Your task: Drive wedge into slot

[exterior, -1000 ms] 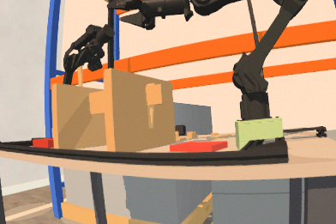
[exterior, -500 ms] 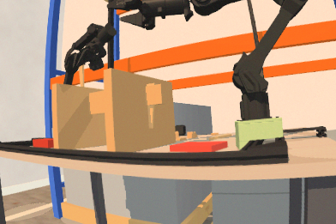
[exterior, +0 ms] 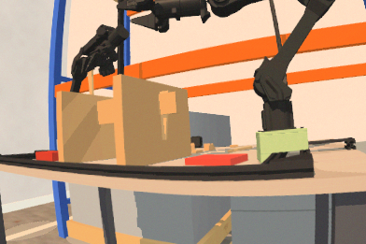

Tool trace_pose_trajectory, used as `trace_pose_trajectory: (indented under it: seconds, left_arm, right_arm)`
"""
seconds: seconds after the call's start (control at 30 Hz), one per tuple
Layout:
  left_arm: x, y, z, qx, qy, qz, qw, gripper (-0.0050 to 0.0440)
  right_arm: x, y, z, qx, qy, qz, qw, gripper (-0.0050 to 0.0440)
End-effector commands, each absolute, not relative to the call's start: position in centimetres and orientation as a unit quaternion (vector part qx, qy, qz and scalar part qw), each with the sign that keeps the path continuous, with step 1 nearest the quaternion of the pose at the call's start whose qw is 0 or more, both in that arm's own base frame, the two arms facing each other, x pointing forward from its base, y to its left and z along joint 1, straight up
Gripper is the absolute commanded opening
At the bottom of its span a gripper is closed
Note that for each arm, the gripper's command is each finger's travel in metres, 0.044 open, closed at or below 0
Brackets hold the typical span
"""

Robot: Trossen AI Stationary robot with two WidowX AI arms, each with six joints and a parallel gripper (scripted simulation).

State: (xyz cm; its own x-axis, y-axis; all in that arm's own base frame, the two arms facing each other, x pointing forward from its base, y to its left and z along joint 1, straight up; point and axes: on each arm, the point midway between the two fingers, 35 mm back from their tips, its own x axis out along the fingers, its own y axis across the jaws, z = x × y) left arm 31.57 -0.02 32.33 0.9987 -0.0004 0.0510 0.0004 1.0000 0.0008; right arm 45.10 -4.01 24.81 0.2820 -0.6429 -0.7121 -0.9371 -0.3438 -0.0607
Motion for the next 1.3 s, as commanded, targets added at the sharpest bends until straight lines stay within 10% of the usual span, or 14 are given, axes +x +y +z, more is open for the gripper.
trace_pose_trajectory:
  seconds: [0.0, 1.27]
  left_arm:
    - [31.6, 0.0, 32.3, 0.0, -0.025, 0.0, 1.0, 0.044]
    - [31.6, 0.0, 32.3, 0.0, -0.025, 0.0, 1.0, 0.044]
  right_arm:
    - [45.5, -4.0, 24.9, -0.763, 0.518, 0.299, 0.247, 0.0]
    - [45.5, -3.9, 23.7, -0.762, 0.518, 0.3, 0.246, 0.0]
